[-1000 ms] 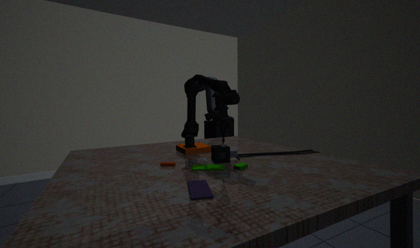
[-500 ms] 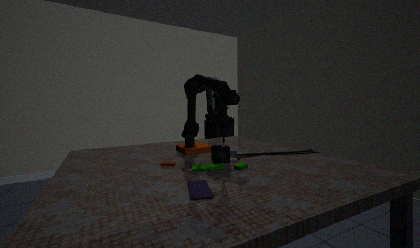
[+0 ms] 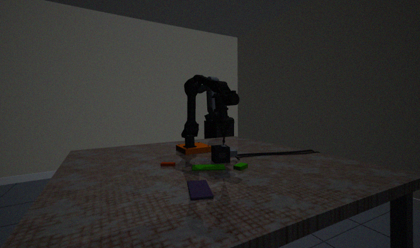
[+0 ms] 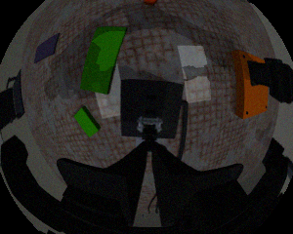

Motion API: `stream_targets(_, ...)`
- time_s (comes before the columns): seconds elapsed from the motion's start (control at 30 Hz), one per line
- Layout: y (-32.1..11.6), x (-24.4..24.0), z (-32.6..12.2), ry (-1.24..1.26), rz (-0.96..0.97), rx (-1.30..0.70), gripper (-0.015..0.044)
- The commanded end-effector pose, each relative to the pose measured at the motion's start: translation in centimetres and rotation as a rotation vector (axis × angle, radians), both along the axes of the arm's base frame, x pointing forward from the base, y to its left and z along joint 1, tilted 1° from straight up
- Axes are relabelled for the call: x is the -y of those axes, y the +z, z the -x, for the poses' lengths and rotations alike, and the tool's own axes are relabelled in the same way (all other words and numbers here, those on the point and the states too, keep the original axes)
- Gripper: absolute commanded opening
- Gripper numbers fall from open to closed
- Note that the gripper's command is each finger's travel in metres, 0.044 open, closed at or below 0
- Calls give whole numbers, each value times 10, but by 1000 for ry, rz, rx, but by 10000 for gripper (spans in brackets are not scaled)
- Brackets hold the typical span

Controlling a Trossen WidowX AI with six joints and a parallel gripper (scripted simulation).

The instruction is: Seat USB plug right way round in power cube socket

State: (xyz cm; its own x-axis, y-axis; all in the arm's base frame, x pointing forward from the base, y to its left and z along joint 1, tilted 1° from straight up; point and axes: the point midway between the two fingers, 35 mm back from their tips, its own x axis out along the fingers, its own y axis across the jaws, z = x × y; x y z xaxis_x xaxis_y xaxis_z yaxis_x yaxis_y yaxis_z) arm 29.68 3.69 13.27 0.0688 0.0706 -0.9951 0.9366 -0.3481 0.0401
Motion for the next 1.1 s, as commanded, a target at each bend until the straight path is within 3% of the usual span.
stream_targets(0.0, 0, -1, 0, 4, -6, 3, 0)
stream_targets(1.07, -4, -1, 0, 4, -6, 3, 0)
